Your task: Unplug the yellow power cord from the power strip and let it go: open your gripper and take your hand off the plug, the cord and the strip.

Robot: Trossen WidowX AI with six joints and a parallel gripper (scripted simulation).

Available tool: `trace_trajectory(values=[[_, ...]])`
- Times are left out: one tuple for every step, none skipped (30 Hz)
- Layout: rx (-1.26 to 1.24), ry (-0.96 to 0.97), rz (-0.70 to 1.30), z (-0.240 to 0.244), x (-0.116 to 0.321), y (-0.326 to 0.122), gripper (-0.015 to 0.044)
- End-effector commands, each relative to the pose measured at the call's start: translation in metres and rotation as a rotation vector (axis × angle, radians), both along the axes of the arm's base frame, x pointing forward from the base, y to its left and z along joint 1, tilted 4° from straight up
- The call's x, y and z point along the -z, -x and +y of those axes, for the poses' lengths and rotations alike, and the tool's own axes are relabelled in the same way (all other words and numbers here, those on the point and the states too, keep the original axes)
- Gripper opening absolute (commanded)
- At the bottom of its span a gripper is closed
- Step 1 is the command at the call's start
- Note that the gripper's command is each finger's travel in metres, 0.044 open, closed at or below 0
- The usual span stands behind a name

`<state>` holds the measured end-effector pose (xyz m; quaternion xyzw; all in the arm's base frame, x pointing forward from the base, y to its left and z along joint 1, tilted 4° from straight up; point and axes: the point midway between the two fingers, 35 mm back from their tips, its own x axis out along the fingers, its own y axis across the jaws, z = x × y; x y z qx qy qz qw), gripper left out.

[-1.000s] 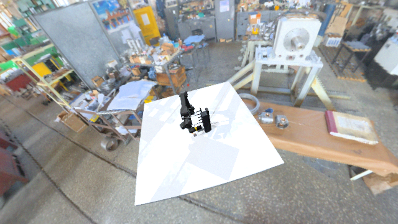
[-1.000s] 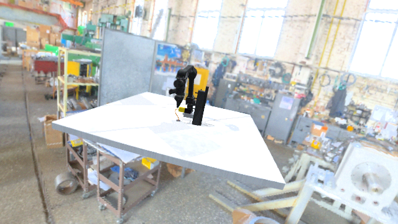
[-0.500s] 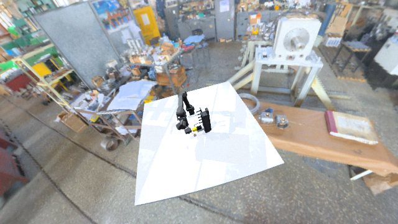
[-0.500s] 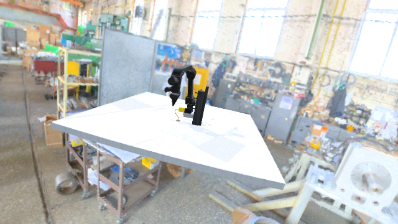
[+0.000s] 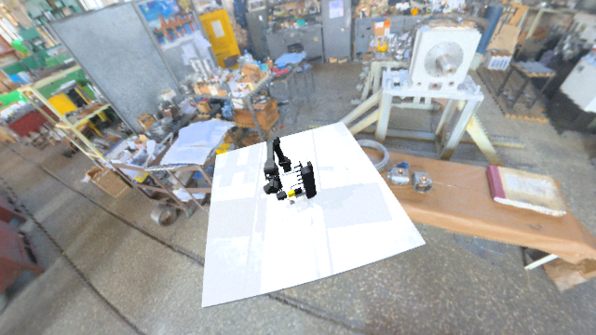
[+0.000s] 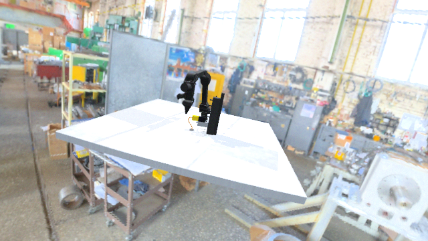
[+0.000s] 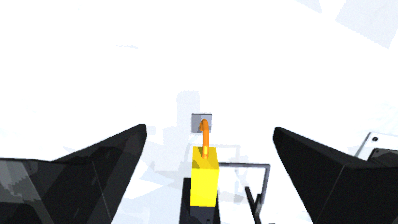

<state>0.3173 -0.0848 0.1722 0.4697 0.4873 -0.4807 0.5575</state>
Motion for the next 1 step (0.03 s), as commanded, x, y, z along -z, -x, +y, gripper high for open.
trace_trajectory(values=[[-0.003,-0.002,-0.002,0.0002,-0.0011,-0.0003,0.0440]])
